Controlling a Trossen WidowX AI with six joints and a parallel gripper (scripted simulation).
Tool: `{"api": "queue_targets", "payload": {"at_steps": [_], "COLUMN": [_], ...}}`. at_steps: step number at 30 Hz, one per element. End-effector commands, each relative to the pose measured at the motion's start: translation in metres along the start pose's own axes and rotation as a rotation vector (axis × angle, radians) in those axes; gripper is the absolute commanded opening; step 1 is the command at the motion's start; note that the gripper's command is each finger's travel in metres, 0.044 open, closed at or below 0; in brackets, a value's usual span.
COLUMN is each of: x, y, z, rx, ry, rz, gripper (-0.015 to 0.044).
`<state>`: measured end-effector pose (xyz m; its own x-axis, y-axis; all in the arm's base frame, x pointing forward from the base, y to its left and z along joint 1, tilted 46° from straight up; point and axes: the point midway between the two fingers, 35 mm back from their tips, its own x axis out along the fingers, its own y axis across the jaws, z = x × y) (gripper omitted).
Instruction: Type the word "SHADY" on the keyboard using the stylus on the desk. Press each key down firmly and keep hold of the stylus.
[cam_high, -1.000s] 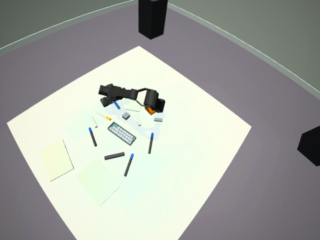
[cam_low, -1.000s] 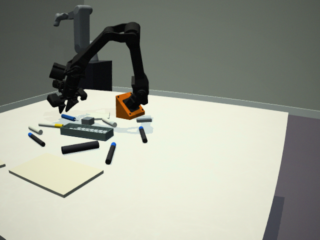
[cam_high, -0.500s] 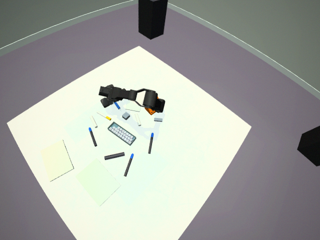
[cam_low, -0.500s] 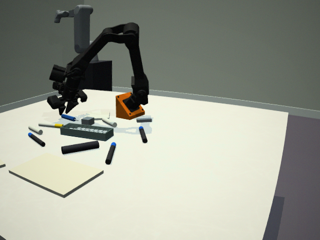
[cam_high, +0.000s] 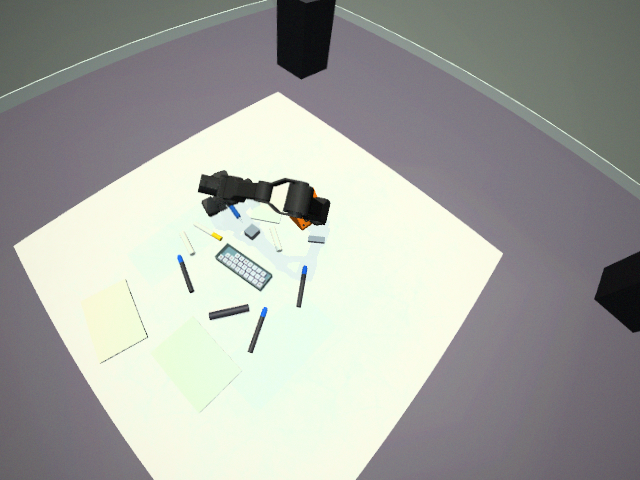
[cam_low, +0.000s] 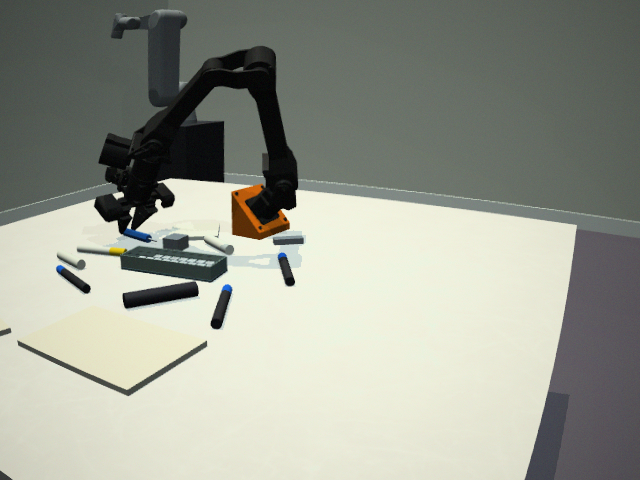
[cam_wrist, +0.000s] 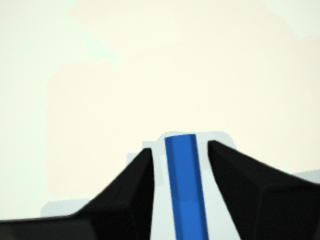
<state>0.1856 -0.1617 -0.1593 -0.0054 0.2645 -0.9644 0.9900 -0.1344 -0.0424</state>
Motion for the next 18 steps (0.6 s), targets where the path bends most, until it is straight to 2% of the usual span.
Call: {"api": "queue_targets", "payload": {"at_steps": [1,8,13,18], "x": [0.0027,0.0027,0.0019,-0.0013], "y": [-0.0013,-0.0013,-0.0007,-0.0004], "z": [-0.0030,-0.0030,-0.0014,0.0007], "rx": [0.005,0.005,0.000,0.000], "ry": [0.007,0.007,0.002,0.001], "rz": [0.000,0.000,-0.002,-0.002], "gripper": [0.0150,0.0150,0.0019,0.0000]}}
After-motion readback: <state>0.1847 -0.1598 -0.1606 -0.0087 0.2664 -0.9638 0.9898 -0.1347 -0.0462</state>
